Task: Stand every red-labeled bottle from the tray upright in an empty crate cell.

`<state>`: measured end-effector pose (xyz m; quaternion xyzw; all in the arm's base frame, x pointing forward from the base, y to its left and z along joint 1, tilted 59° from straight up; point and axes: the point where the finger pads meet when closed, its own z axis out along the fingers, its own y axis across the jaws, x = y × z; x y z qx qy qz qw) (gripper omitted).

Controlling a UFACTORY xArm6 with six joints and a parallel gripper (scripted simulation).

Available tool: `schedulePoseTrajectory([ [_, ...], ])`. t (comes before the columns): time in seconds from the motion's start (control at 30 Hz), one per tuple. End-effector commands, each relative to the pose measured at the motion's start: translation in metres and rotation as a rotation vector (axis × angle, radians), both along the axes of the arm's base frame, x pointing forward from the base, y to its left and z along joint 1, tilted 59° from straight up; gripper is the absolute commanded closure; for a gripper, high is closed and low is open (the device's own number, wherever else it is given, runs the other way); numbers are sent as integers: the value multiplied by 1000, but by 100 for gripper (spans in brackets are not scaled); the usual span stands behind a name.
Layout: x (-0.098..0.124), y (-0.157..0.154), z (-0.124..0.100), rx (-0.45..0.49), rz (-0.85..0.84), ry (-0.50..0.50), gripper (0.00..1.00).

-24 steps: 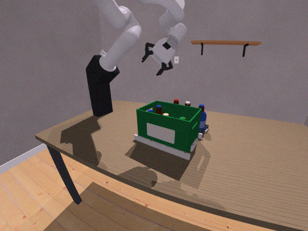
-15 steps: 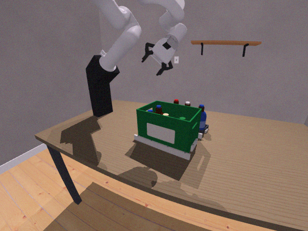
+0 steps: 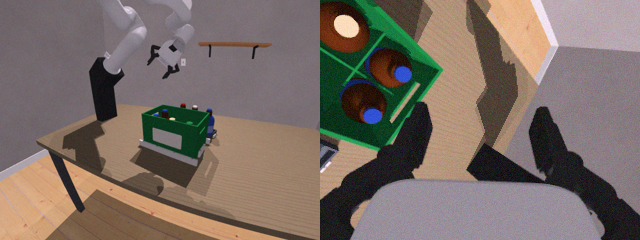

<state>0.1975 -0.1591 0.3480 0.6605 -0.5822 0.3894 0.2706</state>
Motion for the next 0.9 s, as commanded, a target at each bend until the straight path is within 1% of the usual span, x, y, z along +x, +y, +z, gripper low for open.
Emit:
schedulePoseTrajectory([
  [0.0, 8, 13, -19, 94, 20, 10, 0],
  [0.03, 11, 20, -26, 135, 27, 12, 0],
  [0.07, 11, 20, -26, 135, 27, 12, 0],
  [0.1, 15, 27, -35, 183, 34, 11, 0],
  [0.13, 15, 27, -35, 183, 34, 11, 0],
  [0.17, 20, 35, -44, 239, 40, 7, 0],
  [0.3, 20, 35, -44, 239, 40, 7, 0],
  [0.33, 26, 44, -52, 302, 45, -2, 0],
  [0.37, 26, 44, -52, 302, 45, -2, 0],
  [0.4, 32, 54, -60, 370, 47, -17, 0],
  [0.5, 32, 54, -60, 370, 47, -17, 0],
  [0.53, 40, 64, -67, 444, 47, -40, 0],
  [0.63, 40, 64, -67, 444, 47, -40, 0],
  [0.67, 48, 74, -73, 521, 42, -71, 0],
  [0.77, 48, 74, -73, 521, 42, -71, 0],
  [0.8, 58, 84, -76, 600, 34, -111, 0],
  [0.87, 58, 84, -76, 600, 34, -111, 0],
])
